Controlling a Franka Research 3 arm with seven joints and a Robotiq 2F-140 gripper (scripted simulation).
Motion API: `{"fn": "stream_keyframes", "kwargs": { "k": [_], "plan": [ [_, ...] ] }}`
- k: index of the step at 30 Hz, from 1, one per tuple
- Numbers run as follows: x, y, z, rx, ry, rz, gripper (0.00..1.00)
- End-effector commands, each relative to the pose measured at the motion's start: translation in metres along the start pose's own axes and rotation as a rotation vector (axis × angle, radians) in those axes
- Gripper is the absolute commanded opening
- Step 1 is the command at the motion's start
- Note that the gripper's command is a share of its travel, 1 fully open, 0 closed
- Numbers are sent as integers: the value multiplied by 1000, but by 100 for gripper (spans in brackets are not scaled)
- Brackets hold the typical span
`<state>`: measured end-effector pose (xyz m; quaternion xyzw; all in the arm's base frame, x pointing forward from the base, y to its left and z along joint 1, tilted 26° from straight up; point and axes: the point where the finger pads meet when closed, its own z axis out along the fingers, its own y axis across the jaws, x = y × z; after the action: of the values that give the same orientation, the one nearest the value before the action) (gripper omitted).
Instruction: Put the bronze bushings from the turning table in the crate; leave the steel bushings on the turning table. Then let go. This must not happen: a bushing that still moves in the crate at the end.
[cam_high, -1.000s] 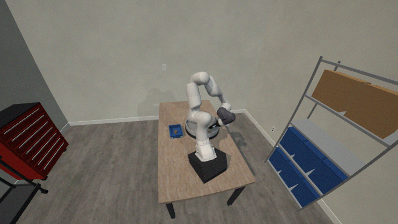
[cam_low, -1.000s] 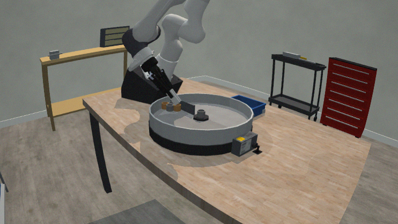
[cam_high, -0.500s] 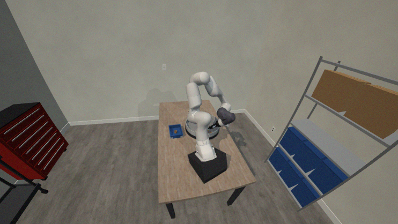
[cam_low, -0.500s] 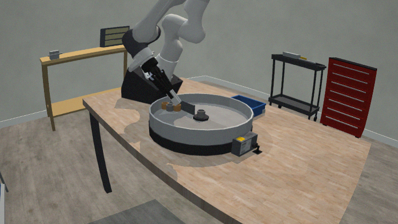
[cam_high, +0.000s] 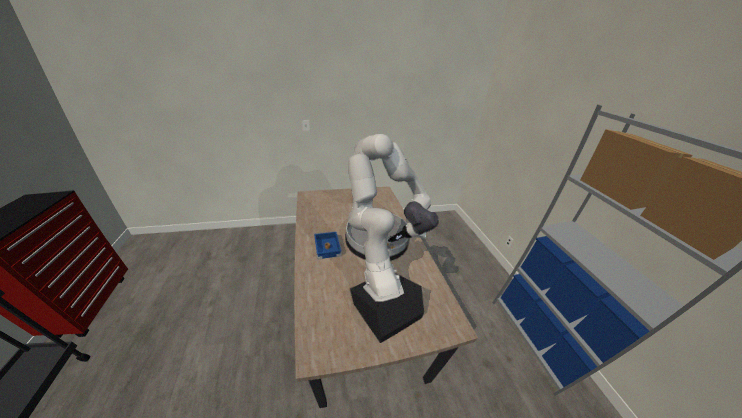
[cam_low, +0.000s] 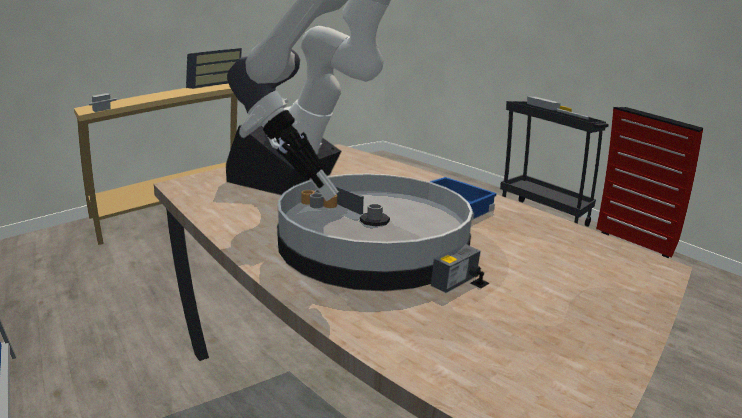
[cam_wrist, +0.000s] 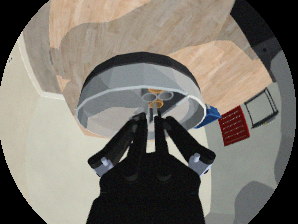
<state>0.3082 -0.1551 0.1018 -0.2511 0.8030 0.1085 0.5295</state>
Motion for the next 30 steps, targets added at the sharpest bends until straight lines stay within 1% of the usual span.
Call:
{"fn": "stream_keyframes", "kwargs": {
  "k": [1, 26, 27, 30],
  "plan": [
    [1, -1, 1, 0, 3, -10, 6],
    [1, -1, 1, 0, 3, -10, 6],
    [1, -1, 1, 0, 3, -10, 0],
    [1, -1, 1, 0, 3, -10, 0]
  ]
}}
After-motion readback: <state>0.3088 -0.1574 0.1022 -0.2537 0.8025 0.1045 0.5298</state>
